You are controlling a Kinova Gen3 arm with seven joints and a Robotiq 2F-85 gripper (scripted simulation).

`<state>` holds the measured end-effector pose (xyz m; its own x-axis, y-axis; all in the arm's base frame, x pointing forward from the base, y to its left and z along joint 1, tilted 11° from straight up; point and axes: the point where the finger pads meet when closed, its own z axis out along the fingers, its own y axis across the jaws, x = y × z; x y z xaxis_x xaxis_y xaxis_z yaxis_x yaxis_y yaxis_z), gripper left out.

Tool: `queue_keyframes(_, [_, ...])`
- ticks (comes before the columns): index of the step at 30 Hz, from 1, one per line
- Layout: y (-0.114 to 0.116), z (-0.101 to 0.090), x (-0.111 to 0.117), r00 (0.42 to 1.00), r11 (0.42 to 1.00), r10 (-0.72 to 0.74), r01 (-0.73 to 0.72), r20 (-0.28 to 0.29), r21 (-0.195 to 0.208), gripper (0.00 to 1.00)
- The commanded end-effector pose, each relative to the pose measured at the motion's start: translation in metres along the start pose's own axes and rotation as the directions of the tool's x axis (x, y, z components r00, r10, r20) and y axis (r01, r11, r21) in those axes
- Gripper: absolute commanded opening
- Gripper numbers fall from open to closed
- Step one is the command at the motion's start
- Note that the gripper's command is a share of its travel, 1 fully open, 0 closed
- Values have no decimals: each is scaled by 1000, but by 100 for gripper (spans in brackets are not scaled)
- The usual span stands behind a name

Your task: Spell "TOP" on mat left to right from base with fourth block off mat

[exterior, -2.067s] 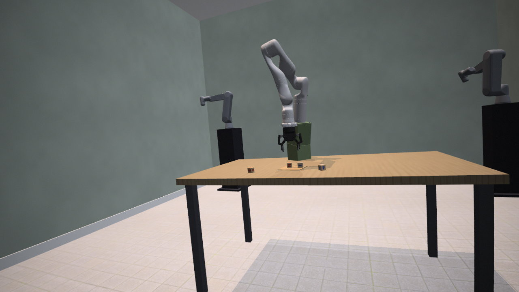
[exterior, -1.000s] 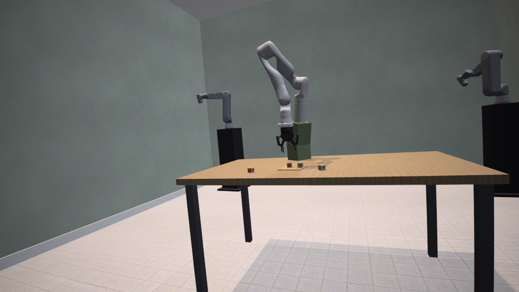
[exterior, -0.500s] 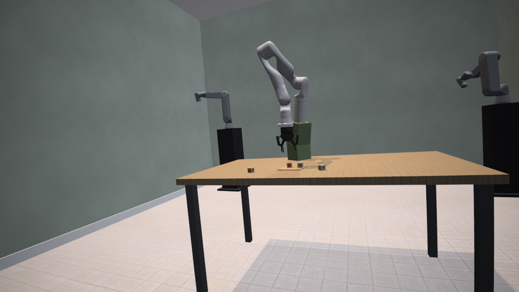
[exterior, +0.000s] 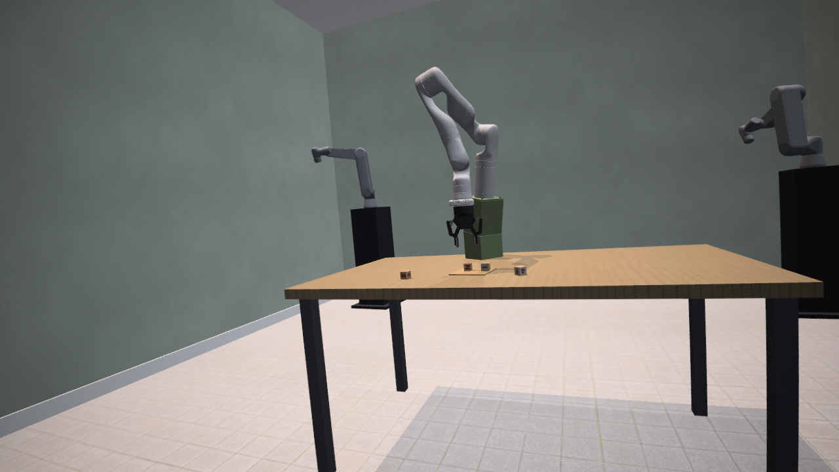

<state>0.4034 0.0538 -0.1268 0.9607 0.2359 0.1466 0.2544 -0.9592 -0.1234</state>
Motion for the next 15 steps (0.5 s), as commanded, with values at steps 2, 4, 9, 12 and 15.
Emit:
queue_keyframes(2, [0,3,0,1000,1000,1,-1,1,1,67])
queue_keyframes(4, [0,5,0,1000,1000,1,-1,1,1,67])
queue_keyframes(9, [0,10,-1,1000,1000,1,-1,1,1,67])
queue_keyframes(12, [0,13,-1,1000,1000,1,-1,1,1,67])
queue_keyframes(15, [0,17,-1,1000,1000,1,-1,1,1,67])
